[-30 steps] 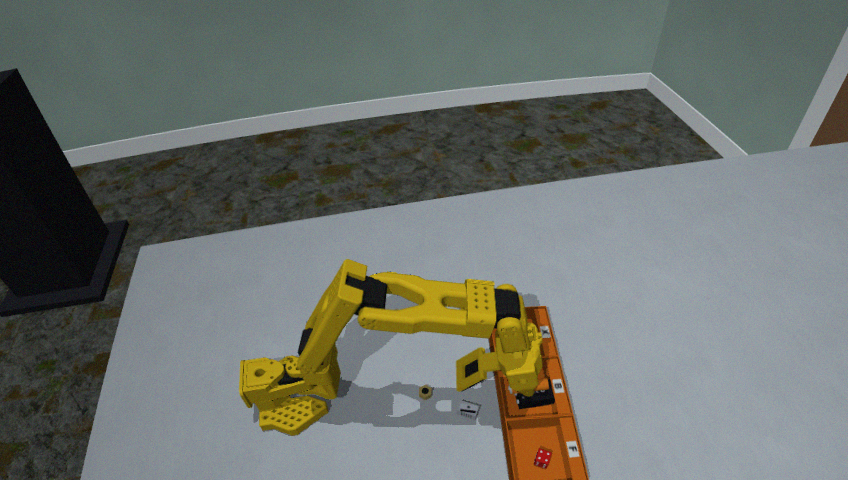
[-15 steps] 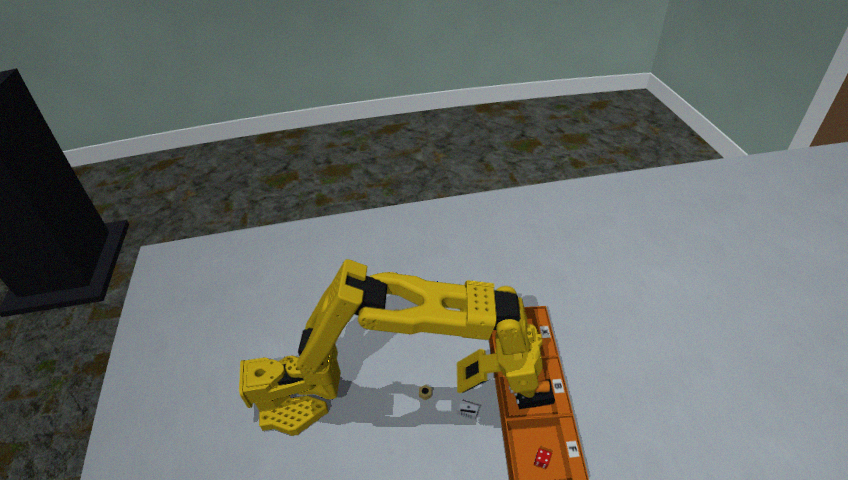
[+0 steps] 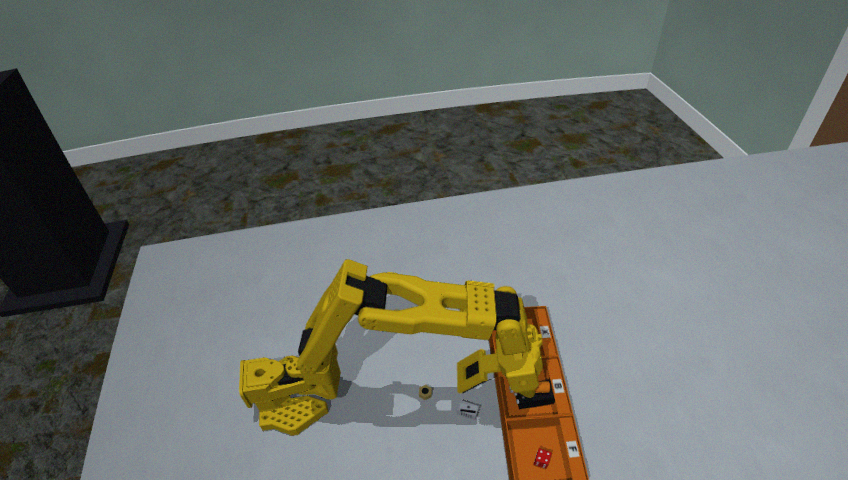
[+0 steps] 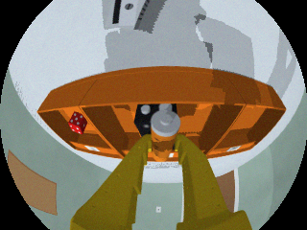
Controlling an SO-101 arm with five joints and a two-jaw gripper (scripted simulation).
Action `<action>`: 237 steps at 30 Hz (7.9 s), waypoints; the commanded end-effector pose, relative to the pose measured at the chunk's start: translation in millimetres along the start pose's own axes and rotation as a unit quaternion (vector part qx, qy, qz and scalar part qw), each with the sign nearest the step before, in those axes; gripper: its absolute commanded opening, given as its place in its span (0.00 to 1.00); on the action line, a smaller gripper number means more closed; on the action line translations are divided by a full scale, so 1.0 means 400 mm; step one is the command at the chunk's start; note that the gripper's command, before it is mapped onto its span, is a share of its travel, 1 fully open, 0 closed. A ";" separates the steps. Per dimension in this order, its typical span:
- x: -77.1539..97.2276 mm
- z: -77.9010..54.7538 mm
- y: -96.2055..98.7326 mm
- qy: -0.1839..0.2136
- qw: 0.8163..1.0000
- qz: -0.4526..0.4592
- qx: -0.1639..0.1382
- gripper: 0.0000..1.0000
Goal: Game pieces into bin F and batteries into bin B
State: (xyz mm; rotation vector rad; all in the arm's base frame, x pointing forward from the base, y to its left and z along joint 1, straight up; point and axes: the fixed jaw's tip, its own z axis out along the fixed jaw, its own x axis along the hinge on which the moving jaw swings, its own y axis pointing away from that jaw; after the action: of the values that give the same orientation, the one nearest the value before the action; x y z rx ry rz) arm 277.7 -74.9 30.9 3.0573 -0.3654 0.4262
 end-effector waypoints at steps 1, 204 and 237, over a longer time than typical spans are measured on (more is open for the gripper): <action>0.023 -0.026 0.006 0.030 1.000 0.002 -0.001 0.12; -0.041 -0.208 -0.028 0.020 0.937 0.349 0.014 0.16; -0.149 -0.278 -0.081 -0.005 0.606 0.795 0.021 0.16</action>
State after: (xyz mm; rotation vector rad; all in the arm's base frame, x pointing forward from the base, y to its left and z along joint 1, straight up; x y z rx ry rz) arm 203.1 -27.2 111.4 1.8151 -2.7783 0.2794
